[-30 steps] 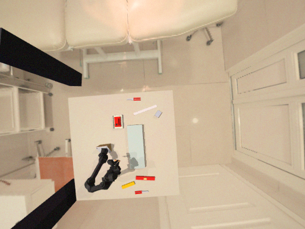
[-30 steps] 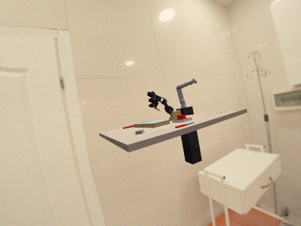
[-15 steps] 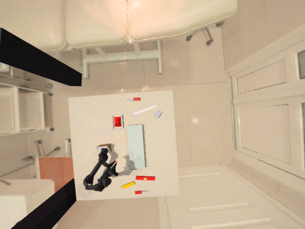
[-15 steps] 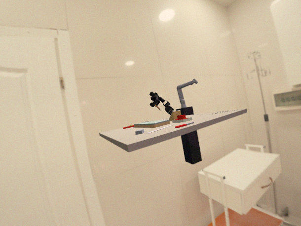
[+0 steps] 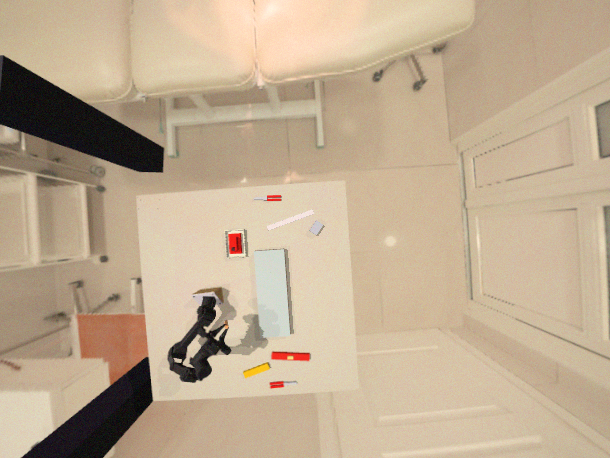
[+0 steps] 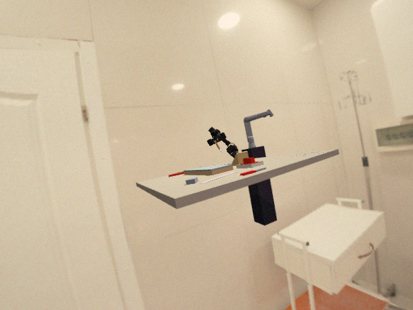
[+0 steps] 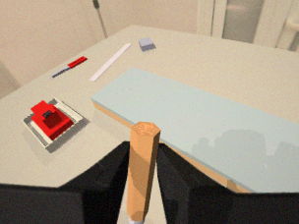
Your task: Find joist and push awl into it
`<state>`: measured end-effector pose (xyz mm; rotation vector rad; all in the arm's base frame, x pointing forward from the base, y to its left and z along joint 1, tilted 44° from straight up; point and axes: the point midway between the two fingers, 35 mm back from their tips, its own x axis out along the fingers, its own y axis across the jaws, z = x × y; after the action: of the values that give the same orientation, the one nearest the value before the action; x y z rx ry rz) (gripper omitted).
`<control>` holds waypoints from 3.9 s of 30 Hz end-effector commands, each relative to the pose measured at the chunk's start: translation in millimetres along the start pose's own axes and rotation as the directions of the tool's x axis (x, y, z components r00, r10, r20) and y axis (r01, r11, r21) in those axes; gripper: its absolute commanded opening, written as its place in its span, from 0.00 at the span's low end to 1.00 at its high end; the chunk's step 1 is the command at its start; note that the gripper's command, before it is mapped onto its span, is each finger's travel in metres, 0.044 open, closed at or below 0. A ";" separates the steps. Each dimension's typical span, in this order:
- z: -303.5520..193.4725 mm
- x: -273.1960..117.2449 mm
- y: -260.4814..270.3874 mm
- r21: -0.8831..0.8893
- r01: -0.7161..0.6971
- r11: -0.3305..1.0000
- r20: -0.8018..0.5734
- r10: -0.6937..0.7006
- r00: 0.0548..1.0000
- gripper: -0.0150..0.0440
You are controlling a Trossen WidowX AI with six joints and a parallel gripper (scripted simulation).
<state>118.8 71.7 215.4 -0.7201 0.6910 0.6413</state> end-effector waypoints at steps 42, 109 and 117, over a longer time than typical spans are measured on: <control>65.9 44.1 -13.0 -0.335 -0.263 0.905 -0.088 0.248 0.965 0.25; 79.9 195.8 -98.4 -0.502 -0.598 0.625 0.002 0.692 0.722 0.25; 71.4 200.6 -101.2 -0.502 -0.597 0.625 0.002 0.692 0.722 0.25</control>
<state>336.9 124.4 148.2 -0.8428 0.6062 1.5805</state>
